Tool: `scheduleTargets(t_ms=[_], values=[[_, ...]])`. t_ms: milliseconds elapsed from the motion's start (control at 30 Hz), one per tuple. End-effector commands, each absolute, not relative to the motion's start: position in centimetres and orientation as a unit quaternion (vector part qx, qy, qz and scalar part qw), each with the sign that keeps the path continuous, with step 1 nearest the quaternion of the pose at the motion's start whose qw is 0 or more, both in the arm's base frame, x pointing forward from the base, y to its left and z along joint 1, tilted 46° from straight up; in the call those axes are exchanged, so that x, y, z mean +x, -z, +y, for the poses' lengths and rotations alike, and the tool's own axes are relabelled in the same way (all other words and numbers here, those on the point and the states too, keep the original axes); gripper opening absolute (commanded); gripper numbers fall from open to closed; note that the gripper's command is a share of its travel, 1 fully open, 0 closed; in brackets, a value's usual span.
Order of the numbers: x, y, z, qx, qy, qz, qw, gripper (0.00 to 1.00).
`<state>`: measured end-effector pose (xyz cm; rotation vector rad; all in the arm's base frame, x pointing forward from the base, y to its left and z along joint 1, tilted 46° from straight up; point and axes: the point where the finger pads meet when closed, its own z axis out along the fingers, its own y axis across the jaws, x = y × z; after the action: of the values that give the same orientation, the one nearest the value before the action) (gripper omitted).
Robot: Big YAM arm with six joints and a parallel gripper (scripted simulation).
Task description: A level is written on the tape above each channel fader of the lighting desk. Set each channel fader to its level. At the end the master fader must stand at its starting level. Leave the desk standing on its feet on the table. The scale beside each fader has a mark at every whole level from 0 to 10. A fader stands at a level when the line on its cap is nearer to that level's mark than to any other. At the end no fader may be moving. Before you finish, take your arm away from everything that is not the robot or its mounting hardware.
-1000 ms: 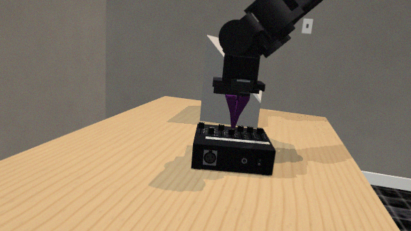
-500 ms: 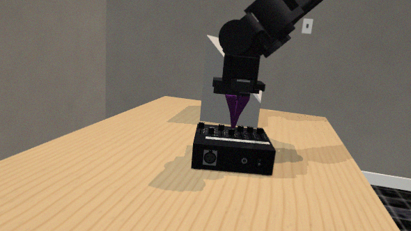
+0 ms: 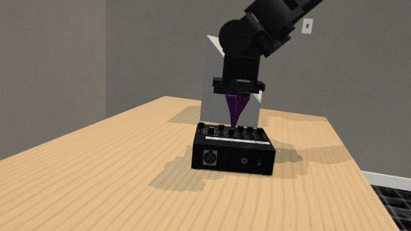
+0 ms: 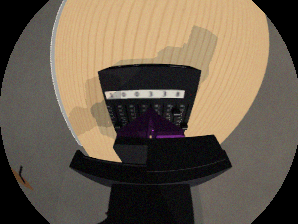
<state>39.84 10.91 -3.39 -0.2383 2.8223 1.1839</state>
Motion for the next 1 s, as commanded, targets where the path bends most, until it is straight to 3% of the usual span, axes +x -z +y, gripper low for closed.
scheduleTargets(t_ms=[0, 967], values=[[40.9, 2.5, 11.7, -0.088, -0.386, 0.917, 0.043, 0.00], [40.0, 4.1, 12.2, -0.082, -0.387, 0.918, 0.034, 0.00]])
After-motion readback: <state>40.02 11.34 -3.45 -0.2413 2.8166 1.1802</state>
